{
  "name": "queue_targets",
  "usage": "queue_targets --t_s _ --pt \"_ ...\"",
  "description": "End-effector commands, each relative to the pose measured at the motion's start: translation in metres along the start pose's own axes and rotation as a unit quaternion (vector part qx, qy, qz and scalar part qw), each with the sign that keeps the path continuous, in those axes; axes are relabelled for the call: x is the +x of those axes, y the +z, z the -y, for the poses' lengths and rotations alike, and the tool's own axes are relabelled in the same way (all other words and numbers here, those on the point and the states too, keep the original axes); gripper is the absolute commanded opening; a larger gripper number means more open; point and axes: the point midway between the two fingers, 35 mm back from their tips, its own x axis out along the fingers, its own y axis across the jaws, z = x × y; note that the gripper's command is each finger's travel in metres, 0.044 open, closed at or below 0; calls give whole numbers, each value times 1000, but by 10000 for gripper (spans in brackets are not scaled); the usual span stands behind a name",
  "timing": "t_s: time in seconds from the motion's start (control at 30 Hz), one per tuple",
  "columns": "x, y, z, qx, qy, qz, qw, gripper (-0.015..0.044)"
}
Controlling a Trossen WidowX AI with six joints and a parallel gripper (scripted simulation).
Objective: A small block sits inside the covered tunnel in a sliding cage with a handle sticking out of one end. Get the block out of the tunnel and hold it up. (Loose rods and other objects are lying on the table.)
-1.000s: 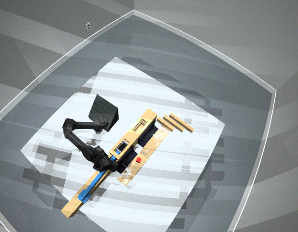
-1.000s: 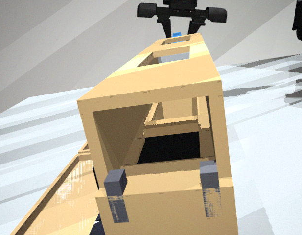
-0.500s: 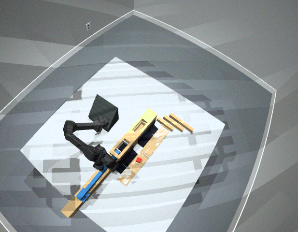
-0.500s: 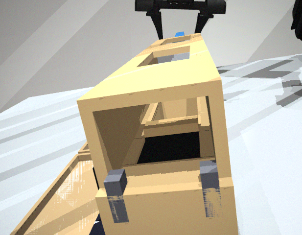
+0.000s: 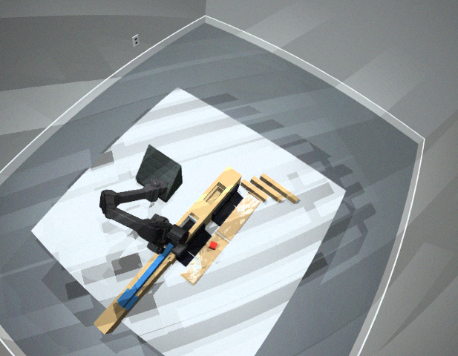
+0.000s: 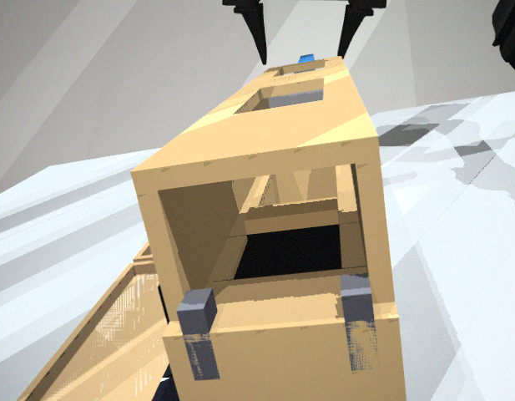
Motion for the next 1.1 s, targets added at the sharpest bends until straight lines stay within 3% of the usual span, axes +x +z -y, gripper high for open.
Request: queue_targets --t_s 0.0,0.63,1.07 --pt "3 -1 1 2 0 3 1000 440" --pt "33 -5 7 3 1 4 1000 440" --pt "30 -4 5 3 -1 6 1000 99"
